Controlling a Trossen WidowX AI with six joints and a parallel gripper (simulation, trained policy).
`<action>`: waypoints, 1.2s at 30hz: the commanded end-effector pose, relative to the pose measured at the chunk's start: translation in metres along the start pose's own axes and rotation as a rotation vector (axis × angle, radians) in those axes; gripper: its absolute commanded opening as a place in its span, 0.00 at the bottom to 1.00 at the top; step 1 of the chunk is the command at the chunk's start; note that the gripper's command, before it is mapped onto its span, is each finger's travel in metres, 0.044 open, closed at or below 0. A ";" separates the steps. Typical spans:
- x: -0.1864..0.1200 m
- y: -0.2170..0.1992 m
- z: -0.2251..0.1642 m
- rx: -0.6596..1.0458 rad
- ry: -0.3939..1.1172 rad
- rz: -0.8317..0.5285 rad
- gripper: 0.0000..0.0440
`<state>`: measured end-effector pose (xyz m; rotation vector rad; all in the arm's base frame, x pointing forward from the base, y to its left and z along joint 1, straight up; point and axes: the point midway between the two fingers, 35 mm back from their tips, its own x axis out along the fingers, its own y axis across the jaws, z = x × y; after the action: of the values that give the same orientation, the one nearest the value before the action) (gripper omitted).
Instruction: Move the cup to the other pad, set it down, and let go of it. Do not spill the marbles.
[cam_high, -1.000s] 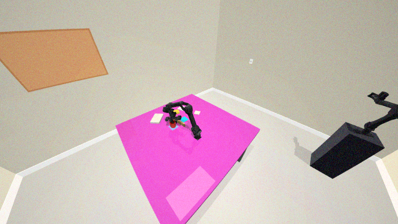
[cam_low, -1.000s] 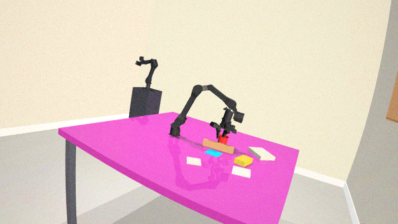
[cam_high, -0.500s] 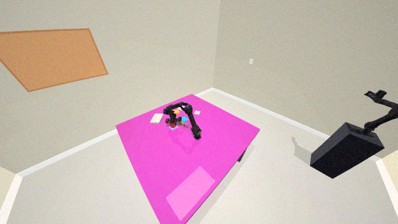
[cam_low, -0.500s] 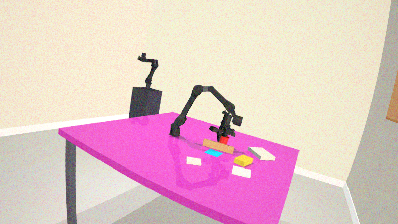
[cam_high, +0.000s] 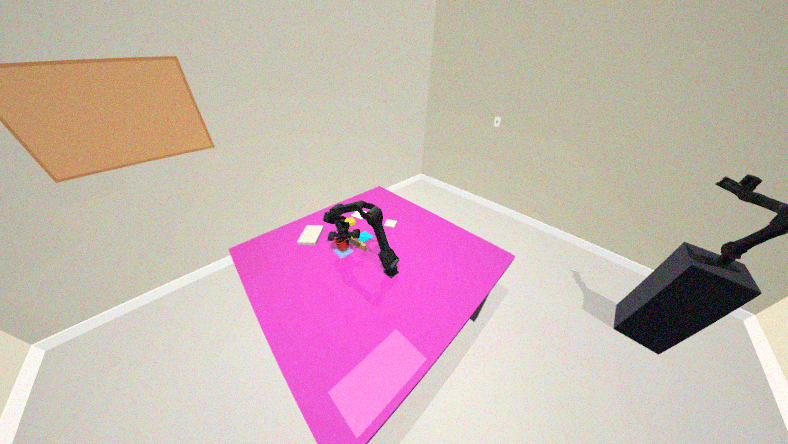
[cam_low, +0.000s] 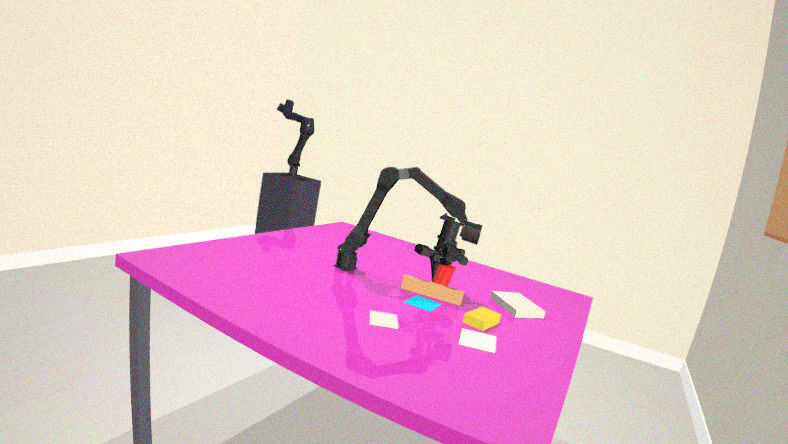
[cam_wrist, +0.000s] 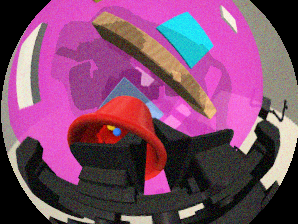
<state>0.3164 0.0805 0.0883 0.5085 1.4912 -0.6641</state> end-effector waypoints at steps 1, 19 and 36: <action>-0.016 -0.001 0.004 0.038 -0.004 0.028 0.02; -0.066 -0.014 0.043 0.207 -0.056 0.128 0.00; -0.076 -0.045 0.105 0.354 -0.139 0.191 0.00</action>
<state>0.3611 -0.0043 0.1702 0.8364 1.2121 -0.7876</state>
